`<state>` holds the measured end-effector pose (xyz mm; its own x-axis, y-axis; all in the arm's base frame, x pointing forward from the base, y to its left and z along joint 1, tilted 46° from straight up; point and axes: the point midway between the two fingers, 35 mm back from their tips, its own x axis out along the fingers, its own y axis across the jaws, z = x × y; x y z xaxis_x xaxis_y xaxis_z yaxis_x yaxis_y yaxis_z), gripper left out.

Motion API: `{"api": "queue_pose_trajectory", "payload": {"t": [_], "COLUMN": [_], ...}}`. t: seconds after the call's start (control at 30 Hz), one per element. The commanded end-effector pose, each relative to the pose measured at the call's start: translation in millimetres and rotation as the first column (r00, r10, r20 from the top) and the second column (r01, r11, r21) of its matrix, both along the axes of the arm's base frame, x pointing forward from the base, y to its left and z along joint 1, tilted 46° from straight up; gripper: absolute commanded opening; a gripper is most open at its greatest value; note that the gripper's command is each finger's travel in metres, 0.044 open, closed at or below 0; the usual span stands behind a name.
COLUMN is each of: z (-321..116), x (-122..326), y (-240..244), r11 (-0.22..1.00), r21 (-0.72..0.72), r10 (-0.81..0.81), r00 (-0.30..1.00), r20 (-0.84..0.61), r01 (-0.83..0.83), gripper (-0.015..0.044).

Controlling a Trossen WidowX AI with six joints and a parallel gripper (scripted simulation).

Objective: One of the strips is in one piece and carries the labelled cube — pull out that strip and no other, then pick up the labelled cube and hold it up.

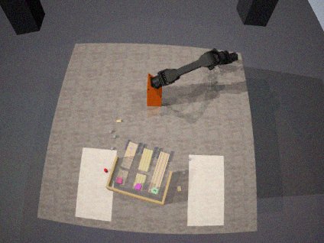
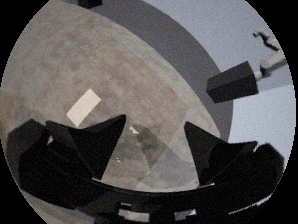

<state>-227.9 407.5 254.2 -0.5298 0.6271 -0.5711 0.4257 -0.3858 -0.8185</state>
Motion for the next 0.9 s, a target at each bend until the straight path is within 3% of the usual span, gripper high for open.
{"api": "queue_pose_trajectory", "payload": {"t": [0.0, 0.5, 0.6, 0.87], "z": [12.5, 65.0, 77.0, 102.8], "x": [27.7, 164.1, 178.8, 276.7], "y": [11.7, 41.7, 35.2, 34.6], "r11": [0.990, 0.823, 0.828, 0.726], "r21": [-0.027, -0.129, -0.109, 0.015], "r10": [-0.138, -0.554, -0.537, -0.617], "r00": [0.986, 0.733, 0.723, 0.660], "r20": [-0.096, -0.395, -0.435, -0.429], "r01": [0.136, 0.553, 0.550, 0.688], "gripper": [0.0400, 0.0400, 0.0400, 0.0400]}}
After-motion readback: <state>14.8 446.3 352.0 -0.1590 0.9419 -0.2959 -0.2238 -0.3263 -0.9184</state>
